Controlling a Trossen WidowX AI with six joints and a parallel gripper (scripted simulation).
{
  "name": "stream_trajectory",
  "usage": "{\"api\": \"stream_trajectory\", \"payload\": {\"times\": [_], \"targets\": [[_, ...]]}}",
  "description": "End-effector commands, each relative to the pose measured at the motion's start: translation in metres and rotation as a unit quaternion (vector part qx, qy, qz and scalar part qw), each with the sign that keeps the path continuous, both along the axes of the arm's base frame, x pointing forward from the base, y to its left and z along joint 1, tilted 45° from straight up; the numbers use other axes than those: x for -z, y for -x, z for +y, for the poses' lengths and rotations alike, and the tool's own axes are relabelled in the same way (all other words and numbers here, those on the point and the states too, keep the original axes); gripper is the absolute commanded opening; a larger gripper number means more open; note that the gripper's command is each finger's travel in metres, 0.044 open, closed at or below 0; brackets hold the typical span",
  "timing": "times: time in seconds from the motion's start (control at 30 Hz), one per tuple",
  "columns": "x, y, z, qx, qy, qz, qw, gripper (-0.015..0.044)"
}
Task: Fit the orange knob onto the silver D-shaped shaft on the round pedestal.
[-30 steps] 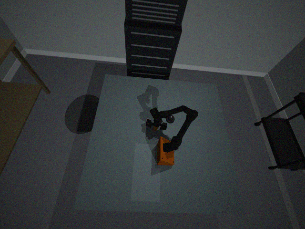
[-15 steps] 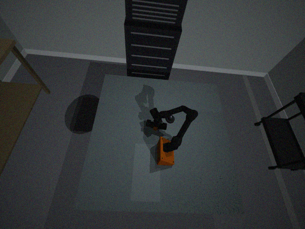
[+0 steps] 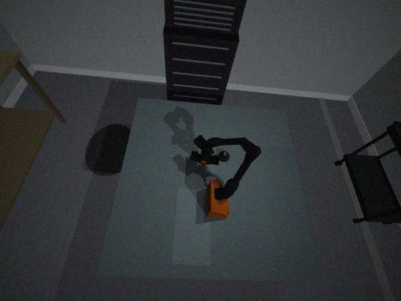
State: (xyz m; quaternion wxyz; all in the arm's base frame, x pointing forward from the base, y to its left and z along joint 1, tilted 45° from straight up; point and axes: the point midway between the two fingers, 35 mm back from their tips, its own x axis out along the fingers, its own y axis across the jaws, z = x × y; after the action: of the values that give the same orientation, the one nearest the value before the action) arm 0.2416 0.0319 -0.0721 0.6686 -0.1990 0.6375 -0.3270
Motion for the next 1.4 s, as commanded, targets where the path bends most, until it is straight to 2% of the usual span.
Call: {"api": "stream_trajectory", "payload": {"times": [0.0,0.2,0.47,1.0,1.37], "targets": [[-0.019,-0.001,0.021,0.001,-0.003,-0.004,1.0,0.0],[-0.047,0.005,0.048,0.003,0.001,-0.004,1.0,0.0],[-0.049,0.003,0.049,-0.002,-0.019,-0.006,1.0,0.0],[-0.075,-0.012,0.066,-0.022,-0.184,-0.03,0.982,0.0],[-0.097,-0.023,0.081,-0.038,-0.315,-0.05,0.947,0.0]]}}
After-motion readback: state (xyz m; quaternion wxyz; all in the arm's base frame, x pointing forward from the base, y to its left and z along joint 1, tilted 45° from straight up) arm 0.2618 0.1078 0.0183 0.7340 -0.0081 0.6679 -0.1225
